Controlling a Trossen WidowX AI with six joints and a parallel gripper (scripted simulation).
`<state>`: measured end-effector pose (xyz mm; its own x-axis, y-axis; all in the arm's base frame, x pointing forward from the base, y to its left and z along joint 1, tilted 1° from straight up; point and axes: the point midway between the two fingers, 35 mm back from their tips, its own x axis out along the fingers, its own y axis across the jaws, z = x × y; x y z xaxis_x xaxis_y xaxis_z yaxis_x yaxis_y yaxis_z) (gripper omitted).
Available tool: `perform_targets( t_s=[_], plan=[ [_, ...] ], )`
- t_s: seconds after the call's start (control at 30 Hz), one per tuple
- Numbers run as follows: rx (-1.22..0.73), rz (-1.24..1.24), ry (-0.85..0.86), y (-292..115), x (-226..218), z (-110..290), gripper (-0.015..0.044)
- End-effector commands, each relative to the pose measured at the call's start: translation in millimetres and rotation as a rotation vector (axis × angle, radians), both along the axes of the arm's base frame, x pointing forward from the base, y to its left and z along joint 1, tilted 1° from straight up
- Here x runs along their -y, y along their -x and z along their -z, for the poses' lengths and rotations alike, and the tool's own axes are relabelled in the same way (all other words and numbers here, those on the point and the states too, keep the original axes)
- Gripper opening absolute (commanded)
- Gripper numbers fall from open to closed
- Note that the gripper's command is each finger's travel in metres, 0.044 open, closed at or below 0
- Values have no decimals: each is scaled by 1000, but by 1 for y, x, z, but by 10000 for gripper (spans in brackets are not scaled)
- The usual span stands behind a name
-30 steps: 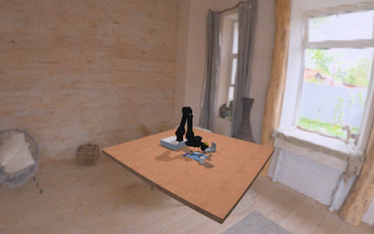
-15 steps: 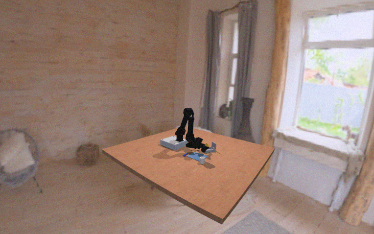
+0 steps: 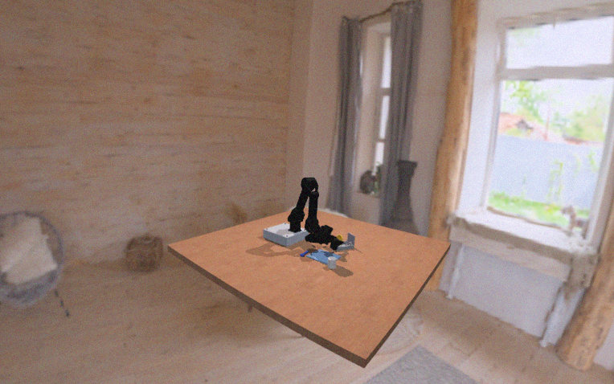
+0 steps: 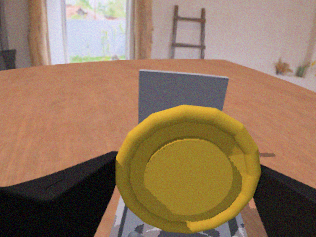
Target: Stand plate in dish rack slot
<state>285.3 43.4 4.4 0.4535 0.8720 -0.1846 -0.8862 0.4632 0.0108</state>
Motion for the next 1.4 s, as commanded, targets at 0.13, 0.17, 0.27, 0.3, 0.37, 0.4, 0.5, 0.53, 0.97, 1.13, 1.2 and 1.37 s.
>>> perform_targets(
  t_s=[0.13,0.17,0.27,0.3,0.37,0.4,0.5,0.53,0.97,1.13,1.2,1.37],
  plan=[
    [0,0,0,0,0,0,236],
    [0,0,0,0,0,0,263],
    [0,0,0,0,0,0,341],
    [0,0,0,0,0,0,368],
    [0,0,0,0,0,0,400],
    [0,0,0,0,0,0,400],
    [0,0,0,0,0,0,400],
    [0,0,0,0,0,-1,400],
    [24,-18,-18,-7,5,-119,400],
    [-22,-3,-2,-10,7,-118,400],
    [-84,19,21,-14,9,-117,400],
    [-235,76,78,-20,14,-116,400]
  ],
)
